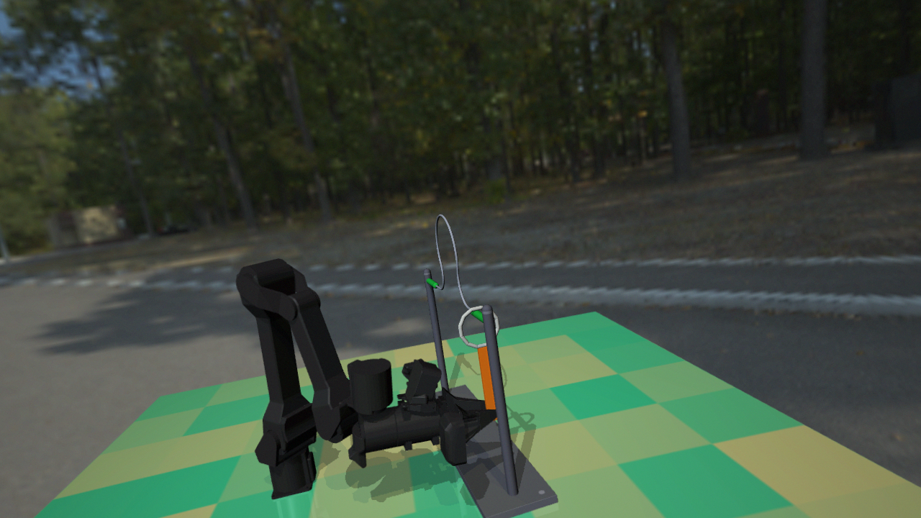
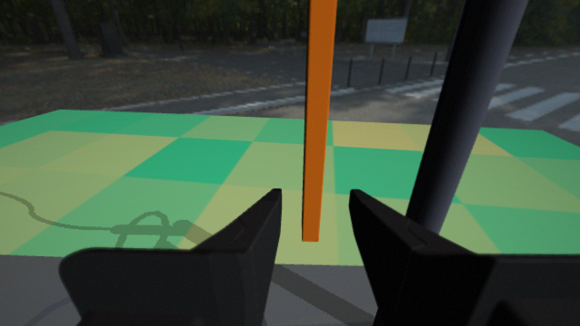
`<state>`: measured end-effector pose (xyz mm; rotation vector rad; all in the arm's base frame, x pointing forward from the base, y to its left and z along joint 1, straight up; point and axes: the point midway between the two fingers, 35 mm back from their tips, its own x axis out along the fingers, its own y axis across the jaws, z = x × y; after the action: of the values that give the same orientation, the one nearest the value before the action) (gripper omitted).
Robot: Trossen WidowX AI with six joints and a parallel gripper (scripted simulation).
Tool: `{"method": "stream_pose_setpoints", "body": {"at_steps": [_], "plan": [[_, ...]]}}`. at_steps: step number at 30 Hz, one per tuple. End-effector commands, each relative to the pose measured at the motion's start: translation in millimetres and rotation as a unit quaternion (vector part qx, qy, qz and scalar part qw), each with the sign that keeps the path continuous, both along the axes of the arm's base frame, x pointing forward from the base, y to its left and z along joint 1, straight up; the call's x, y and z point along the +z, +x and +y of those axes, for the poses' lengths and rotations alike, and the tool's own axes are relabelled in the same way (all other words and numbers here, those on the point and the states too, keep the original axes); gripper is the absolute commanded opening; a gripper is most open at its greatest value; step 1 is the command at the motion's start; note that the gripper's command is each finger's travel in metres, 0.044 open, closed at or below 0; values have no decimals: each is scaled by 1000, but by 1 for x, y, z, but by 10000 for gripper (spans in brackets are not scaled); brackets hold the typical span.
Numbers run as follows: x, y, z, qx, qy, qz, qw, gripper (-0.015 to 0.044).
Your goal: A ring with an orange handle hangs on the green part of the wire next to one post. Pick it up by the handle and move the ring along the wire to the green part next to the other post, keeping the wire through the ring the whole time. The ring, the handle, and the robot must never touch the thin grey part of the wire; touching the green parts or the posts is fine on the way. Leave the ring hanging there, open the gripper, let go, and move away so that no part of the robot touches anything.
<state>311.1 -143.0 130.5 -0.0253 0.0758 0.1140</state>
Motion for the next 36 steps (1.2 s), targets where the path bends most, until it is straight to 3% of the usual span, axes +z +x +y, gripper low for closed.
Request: {"method": "stream_pose_setpoints", "body": {"at_steps": [1, 36], "plan": [[-2, 7, 0, -1, 3, 1, 1000, 160], [-4, 31, 6, -1, 4, -2, 1000, 160]]}}
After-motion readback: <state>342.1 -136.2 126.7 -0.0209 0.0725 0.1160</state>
